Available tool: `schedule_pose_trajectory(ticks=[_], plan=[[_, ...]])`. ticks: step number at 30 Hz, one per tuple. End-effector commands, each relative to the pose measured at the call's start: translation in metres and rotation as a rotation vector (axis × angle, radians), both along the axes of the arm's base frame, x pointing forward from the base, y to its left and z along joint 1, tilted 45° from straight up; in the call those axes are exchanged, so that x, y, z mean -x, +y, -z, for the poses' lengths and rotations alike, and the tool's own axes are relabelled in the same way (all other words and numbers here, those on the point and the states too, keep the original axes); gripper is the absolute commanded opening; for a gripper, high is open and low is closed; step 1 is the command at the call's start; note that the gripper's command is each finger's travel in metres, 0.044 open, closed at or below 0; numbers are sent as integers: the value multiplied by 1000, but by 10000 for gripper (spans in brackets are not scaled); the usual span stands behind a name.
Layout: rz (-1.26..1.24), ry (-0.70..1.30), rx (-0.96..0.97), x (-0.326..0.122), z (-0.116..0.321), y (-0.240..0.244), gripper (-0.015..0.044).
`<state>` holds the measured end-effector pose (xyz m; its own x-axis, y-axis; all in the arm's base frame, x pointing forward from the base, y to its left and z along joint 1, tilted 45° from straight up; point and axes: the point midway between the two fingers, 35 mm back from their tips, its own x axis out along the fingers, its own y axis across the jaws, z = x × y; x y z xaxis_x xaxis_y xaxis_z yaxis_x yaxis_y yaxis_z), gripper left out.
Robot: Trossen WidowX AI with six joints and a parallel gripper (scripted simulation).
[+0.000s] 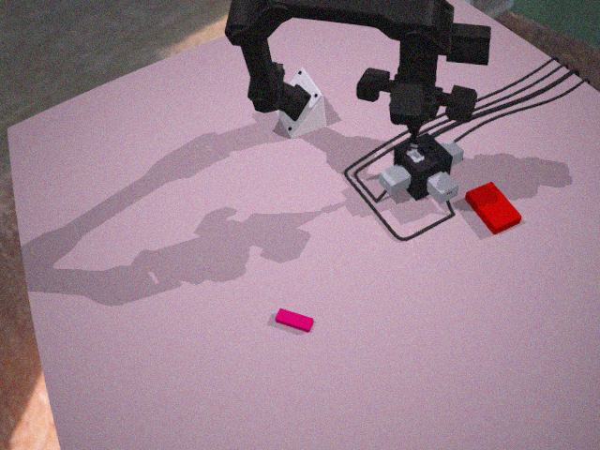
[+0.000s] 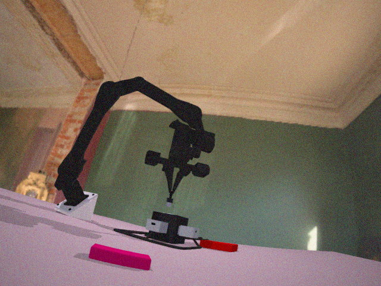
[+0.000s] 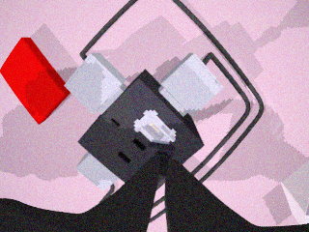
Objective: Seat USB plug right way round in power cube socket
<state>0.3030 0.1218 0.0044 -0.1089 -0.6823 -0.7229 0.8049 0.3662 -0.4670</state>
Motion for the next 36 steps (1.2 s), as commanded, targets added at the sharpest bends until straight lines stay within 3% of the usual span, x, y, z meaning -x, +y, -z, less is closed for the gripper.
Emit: schedule_pose_trajectory(ticks=[1,36], plan=[[-69,66,-11,0,0,0,0],[-732,691,-111,0,0,0,0]])
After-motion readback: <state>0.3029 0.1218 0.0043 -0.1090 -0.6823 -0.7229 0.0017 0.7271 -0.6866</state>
